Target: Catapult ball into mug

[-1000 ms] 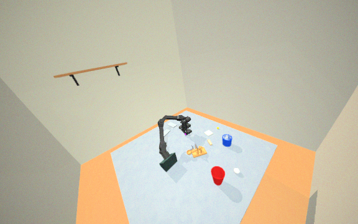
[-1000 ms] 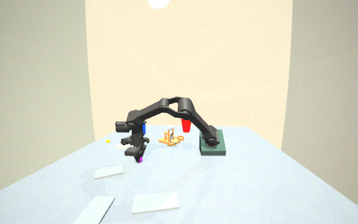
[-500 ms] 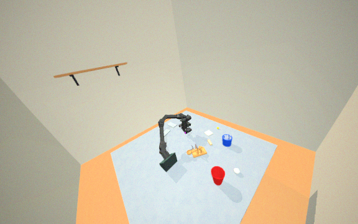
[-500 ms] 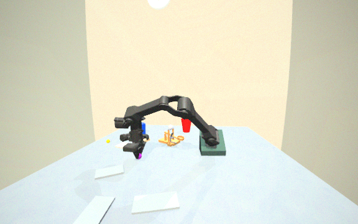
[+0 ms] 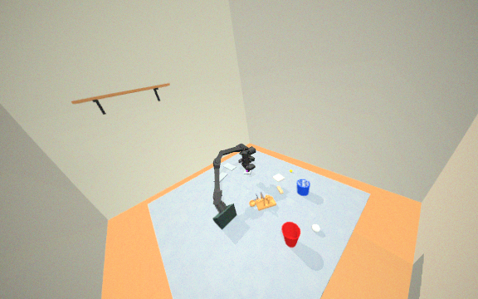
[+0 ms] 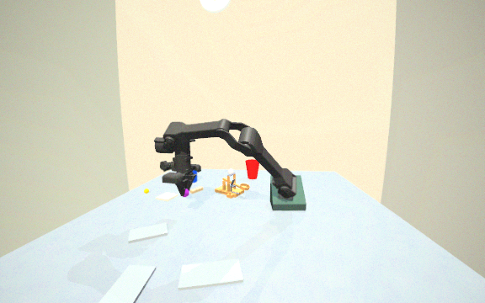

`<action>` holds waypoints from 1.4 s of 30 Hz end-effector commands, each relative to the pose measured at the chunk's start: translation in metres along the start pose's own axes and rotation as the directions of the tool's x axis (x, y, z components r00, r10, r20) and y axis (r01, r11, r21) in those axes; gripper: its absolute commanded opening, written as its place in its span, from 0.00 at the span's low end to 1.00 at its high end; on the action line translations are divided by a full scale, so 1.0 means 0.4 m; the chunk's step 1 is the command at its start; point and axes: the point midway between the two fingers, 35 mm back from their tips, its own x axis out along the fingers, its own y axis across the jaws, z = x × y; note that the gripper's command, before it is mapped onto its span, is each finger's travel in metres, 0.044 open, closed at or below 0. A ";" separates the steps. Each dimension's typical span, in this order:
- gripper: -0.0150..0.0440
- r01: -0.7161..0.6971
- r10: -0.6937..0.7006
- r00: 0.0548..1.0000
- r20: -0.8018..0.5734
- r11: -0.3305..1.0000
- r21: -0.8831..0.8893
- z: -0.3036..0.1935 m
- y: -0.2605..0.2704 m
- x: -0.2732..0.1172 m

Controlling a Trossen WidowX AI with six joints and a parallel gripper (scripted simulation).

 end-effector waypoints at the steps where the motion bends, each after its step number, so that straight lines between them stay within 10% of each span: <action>1: 0.25 -0.003 0.003 1.000 0.004 1.000 0.013 -0.001 -0.002 -0.044; 42: 0.25 0.044 0.065 0.953 -0.295 0.937 0.348 -0.370 -0.671 -0.003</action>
